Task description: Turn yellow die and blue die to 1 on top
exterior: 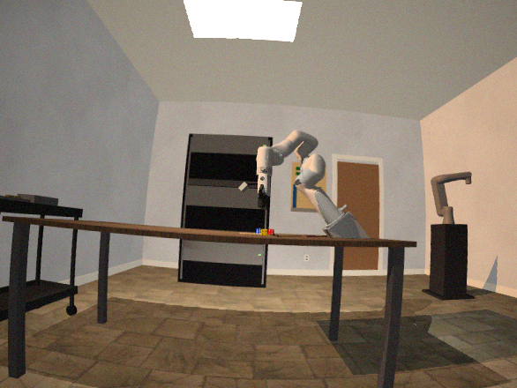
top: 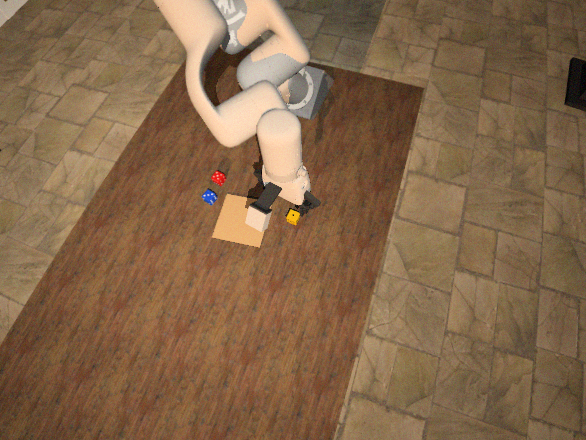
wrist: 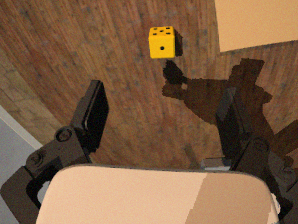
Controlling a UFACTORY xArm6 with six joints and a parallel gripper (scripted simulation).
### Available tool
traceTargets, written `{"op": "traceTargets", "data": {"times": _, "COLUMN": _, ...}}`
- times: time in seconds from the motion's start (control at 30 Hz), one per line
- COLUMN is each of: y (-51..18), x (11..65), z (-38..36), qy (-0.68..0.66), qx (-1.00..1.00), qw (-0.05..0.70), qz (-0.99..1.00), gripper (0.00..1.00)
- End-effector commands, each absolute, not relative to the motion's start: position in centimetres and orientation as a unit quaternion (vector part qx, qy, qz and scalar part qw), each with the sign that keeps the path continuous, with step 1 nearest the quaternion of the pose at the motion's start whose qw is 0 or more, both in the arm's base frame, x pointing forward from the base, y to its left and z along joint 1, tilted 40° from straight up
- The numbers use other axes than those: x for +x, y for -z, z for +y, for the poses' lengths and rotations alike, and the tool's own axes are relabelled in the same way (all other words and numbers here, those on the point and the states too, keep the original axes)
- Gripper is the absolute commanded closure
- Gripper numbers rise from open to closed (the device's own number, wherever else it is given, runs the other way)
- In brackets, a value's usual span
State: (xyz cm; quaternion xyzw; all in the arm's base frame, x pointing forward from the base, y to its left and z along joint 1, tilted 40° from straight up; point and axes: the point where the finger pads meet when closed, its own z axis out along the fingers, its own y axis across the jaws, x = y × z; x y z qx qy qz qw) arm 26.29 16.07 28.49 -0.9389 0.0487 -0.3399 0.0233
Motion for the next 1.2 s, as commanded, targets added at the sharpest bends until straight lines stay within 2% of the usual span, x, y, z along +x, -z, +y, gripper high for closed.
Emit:
{"op": "traceTargets", "data": {"times": 0.0, "y": -28.6, "x": 26.32, "z": 16.11, "qy": 0.341, "qx": -0.939, "qw": 0.02, "qz": 0.037, "gripper": 0.0}}
{"op": "traceTargets", "data": {"times": 1.17, "y": -27.65, "x": 26.53, "z": 16.2, "qy": 0.32, "qx": -0.872, "qw": -0.122, "qz": -0.351, "gripper": 0.0}}
